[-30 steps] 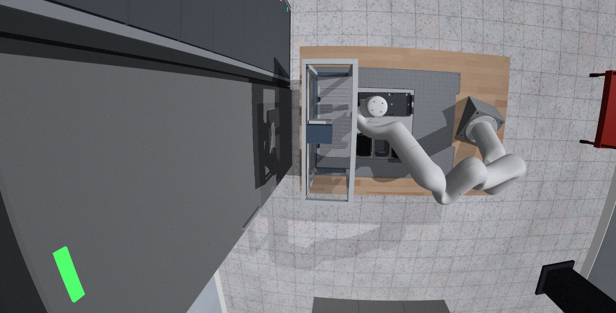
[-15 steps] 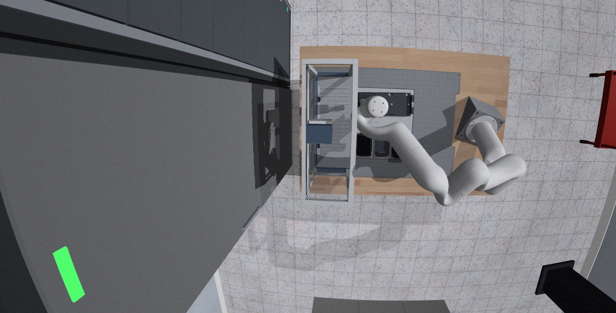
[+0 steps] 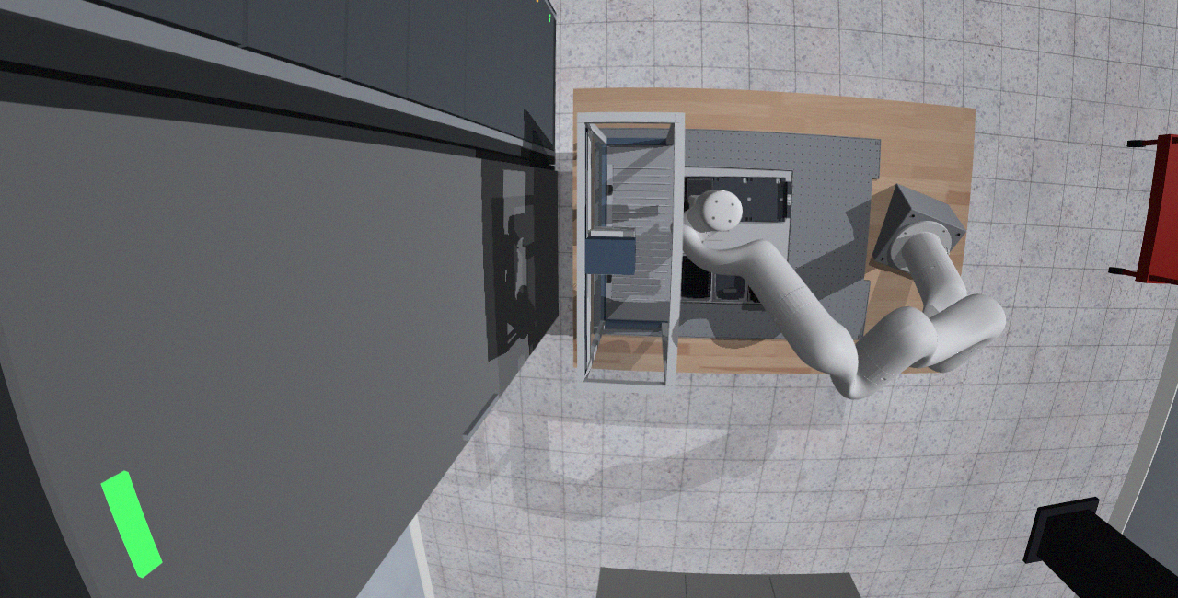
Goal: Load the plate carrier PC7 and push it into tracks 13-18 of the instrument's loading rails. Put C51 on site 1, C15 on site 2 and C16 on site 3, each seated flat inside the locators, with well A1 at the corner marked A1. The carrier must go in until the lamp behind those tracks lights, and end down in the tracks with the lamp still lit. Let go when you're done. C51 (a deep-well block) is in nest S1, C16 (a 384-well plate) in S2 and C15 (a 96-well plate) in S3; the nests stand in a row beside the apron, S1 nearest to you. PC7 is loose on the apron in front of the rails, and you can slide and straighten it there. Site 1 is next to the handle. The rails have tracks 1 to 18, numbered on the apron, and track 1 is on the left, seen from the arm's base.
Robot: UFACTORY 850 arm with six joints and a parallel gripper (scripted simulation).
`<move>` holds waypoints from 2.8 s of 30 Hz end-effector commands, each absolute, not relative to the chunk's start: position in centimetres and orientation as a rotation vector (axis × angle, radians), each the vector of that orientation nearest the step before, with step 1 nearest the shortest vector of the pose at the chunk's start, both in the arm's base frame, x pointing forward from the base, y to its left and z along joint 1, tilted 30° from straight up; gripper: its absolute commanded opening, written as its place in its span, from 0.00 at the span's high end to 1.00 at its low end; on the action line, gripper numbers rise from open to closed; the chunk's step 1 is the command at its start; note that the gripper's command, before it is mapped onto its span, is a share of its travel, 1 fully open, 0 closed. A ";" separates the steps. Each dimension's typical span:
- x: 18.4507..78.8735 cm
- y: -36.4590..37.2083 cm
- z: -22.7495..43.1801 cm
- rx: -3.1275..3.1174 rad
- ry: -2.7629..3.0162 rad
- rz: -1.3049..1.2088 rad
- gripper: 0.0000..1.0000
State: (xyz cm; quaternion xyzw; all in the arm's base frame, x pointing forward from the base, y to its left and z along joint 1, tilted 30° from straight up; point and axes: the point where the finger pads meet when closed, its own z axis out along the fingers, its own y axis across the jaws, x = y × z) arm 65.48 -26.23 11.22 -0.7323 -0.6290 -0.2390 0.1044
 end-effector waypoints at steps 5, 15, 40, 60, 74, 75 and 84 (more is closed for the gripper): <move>66.1 -22.4 13.6 -2.162 -1.855 -0.706 0.00; 66.5 -18.9 15.5 -2.162 -1.855 -0.706 0.00; 67.9 -9.0 21.1 -2.161 -1.855 -0.707 0.00; 68.2 -7.0 22.2 -2.161 -1.855 -0.707 0.00; 68.5 -6.3 20.9 -2.161 -1.855 -0.707 0.00; 68.5 -6.3 20.8 -2.161 -1.855 -0.707 0.00; 68.8 -5.7 19.8 -2.161 -1.855 -0.707 0.00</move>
